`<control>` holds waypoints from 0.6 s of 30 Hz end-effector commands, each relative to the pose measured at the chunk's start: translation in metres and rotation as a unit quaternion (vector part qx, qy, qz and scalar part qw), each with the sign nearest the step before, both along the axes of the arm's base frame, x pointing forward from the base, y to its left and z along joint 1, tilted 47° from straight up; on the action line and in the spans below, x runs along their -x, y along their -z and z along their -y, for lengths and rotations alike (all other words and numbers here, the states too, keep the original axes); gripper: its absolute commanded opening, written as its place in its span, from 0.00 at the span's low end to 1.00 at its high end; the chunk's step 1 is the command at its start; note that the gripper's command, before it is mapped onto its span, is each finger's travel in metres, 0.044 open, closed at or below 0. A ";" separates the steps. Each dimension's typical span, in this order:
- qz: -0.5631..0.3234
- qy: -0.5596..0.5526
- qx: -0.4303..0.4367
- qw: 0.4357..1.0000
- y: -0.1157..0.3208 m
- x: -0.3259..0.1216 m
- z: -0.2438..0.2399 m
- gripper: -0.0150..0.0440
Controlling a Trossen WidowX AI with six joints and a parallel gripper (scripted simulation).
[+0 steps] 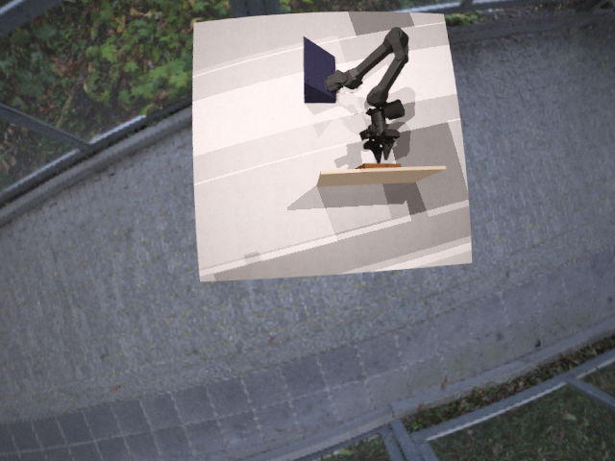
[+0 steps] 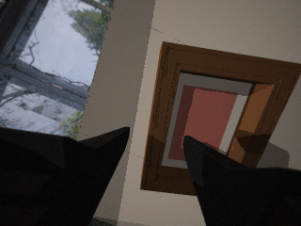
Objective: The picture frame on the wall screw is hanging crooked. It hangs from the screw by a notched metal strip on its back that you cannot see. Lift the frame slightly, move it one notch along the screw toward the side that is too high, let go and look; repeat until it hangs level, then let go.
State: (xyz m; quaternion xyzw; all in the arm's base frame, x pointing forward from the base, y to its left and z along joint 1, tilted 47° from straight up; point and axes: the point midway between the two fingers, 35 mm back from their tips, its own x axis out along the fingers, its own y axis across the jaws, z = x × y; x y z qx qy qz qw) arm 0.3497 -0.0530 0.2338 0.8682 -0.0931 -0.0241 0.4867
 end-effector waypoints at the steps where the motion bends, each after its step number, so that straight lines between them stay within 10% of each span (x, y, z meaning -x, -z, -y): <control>1: 0.001 -0.003 -0.002 1.000 -0.001 -0.007 0.000 0.69; 18: 0.002 -0.003 -0.002 1.000 -0.001 -0.026 0.004 0.69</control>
